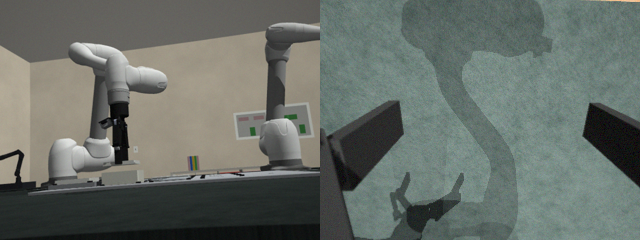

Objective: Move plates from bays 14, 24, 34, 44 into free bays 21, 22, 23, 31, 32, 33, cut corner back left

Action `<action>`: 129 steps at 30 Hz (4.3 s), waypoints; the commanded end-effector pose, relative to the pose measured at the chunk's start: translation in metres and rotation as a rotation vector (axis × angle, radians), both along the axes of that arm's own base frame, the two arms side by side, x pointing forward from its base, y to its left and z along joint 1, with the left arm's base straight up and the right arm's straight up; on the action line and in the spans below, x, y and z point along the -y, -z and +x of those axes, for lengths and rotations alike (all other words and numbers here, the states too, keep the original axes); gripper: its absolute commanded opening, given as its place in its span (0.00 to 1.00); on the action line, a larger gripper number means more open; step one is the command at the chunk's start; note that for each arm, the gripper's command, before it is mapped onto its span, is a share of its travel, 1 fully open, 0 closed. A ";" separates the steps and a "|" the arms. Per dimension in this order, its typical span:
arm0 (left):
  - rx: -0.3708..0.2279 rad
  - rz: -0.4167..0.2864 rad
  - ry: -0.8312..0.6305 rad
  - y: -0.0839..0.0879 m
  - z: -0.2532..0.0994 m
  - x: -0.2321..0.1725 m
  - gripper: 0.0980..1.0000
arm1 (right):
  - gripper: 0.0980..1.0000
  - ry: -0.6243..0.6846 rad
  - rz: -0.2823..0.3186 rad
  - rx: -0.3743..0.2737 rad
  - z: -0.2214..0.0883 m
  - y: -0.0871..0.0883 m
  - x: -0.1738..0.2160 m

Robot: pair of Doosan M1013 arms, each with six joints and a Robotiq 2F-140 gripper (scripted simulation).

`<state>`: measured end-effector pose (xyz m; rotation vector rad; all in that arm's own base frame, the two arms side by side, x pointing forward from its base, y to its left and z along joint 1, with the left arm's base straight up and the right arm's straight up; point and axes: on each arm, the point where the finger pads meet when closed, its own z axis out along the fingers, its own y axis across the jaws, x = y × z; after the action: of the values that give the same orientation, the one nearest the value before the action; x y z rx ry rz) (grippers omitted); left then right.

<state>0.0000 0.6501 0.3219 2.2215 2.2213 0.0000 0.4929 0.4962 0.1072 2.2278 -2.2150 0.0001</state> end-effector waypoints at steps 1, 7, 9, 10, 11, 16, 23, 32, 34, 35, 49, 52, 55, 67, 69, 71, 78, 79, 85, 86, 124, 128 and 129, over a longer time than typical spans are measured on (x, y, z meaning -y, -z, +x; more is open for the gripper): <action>0.000 0.002 0.000 -0.001 0.000 0.000 1.00 | 0.00 0.000 0.001 0.001 -0.002 -0.001 -0.008; 0.000 0.002 0.000 -0.001 0.000 0.000 1.00 | 0.00 0.000 0.001 0.001 -0.007 -0.001 -0.023; 0.000 0.002 0.000 -0.001 0.000 0.000 1.00 | 0.00 0.000 0.001 0.001 -0.007 -0.001 -0.023; 0.000 0.002 0.000 -0.001 0.000 0.000 1.00 | 0.00 0.000 0.001 0.001 -0.008 -0.001 -0.025; 0.000 0.002 0.000 -0.001 0.000 0.000 1.00 | 0.00 0.000 0.001 0.001 -0.009 -0.001 -0.028; 0.000 0.002 0.000 -0.001 0.000 0.000 1.00 | 0.00 0.000 0.001 0.001 -0.013 -0.001 -0.041; 0.000 0.002 0.000 -0.001 0.000 0.000 1.00 | 0.00 0.000 0.001 0.001 -0.019 -0.001 -0.058; 0.000 0.002 0.000 -0.001 0.000 0.000 1.00 | 0.00 0.000 0.001 0.001 -0.025 -0.001 -0.076; 0.000 0.002 0.000 -0.001 0.000 0.000 1.00 | 0.00 0.000 0.001 0.001 -0.027 -0.001 -0.081; 0.000 0.002 0.000 -0.001 0.000 0.000 1.00 | 0.00 0.000 0.001 0.001 -0.027 -0.001 -0.084; 0.000 0.002 0.000 -0.001 0.000 0.000 1.00 | 0.00 0.000 0.001 0.001 -0.038 -0.001 -0.114; 0.000 0.002 0.000 -0.001 0.000 0.000 1.00 | 0.00 0.000 0.001 0.001 -0.040 -0.001 -0.122; 0.000 0.002 0.000 -0.001 0.000 0.000 1.00 | 0.00 0.000 0.001 0.001 -0.043 -0.001 -0.129; 0.000 0.002 0.000 -0.001 0.000 0.000 1.00 | 0.00 0.000 0.001 0.001 -0.051 -0.001 -0.154; 0.000 0.002 0.000 -0.001 0.000 0.000 1.00 | 0.00 0.000 0.001 0.001 -0.053 -0.001 -0.160; 0.000 0.002 0.000 -0.001 0.000 0.000 1.00 | 0.00 0.000 0.001 0.001 -0.054 -0.001 -0.165; 0.000 0.002 0.000 -0.001 0.000 0.000 1.00 | 0.00 0.000 0.001 0.001 -0.059 -0.001 -0.177; 0.000 0.002 0.000 -0.001 0.000 0.000 1.00 | 0.00 0.000 0.001 0.001 -0.059 -0.001 -0.180; 0.000 0.002 0.000 -0.001 0.000 0.000 1.00 | 0.00 0.000 0.001 0.001 -0.065 -0.001 -0.195; 0.000 0.002 0.000 -0.001 0.000 0.000 1.00 | 0.00 0.000 0.001 0.001 -0.065 -0.001 -0.197; 0.000 0.002 0.000 -0.001 0.000 0.000 1.00 | 0.00 0.000 0.001 0.001 -0.069 0.026 -0.209; 0.000 0.002 0.000 -0.001 0.000 0.000 1.00 | 0.00 0.000 0.001 0.001 -0.069 0.028 -0.209; 0.000 0.002 0.000 -0.001 0.000 0.000 1.00 | 0.00 0.000 0.001 0.001 -0.069 0.030 -0.209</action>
<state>0.0000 0.6501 0.3219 2.2215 2.2213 0.0000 0.4237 0.7047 0.0780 2.2277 -2.2151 0.0003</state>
